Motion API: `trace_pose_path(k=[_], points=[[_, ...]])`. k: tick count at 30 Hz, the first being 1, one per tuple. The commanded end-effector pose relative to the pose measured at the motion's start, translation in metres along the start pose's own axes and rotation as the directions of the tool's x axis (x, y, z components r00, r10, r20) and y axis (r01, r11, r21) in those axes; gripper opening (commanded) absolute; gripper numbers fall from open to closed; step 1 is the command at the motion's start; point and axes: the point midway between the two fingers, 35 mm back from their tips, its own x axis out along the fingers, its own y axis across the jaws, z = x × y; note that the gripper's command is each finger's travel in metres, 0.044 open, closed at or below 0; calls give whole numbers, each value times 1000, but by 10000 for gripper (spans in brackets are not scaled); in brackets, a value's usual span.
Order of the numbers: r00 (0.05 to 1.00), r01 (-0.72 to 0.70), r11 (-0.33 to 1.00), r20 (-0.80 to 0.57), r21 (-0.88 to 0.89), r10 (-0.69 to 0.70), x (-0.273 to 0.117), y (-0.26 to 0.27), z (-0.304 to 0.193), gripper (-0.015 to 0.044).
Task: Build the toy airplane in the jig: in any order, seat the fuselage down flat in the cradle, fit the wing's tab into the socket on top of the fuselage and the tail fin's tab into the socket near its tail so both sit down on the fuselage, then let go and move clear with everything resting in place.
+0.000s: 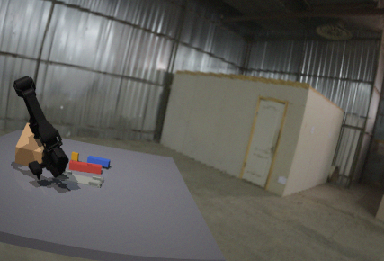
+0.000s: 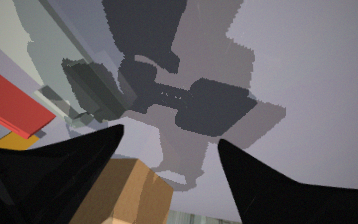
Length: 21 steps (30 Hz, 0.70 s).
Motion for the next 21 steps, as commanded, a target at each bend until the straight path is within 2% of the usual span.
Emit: trace_pose_path(k=[1, 11, 21], points=[[1000, 13, 995, 10, -94, -12, -5, 41, 14, 440], [989, 130, 920, 111, -370, -95, -23, 167, 15, 440], [929, 328, 758, 338, -563, -151, -38, 281, -43, 440]])
